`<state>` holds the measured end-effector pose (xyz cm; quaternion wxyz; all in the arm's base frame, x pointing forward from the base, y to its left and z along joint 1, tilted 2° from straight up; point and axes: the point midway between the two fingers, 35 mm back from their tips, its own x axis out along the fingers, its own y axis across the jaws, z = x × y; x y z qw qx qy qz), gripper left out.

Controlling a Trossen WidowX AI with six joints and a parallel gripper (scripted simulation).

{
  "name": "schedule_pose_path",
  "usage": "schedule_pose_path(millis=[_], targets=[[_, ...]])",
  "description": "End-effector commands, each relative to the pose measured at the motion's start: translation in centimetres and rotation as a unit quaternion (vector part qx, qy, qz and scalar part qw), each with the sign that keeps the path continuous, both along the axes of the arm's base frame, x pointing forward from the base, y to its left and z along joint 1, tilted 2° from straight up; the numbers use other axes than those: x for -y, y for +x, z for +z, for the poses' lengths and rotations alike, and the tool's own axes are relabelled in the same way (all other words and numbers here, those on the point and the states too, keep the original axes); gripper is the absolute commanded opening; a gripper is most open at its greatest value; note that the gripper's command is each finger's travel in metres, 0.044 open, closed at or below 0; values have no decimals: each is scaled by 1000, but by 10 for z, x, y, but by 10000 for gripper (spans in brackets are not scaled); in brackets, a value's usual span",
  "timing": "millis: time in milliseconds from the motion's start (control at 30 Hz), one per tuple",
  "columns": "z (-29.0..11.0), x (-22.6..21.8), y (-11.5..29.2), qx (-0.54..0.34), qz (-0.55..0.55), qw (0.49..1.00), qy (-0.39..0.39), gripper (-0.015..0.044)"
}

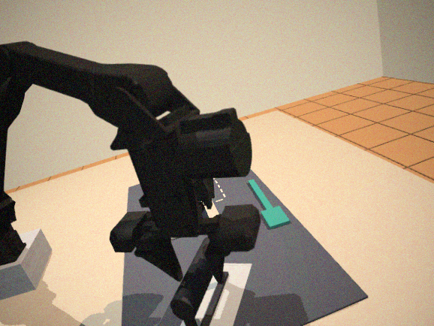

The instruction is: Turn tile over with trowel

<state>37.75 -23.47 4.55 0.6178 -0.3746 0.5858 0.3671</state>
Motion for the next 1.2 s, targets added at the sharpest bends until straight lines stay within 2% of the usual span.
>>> schedule_pose_path(millis=[0,67,233,533,1167], targets=[[-1,0,0,-1,4,1000,0,270],[2,0,0,-1,4,1000,0,270],[44,-1,-5,-1,14,1000,-1,270],[43,-1,-5,-1,14,1000,-1,270],[13,-1,0,-1,-9,1000,0,270]])
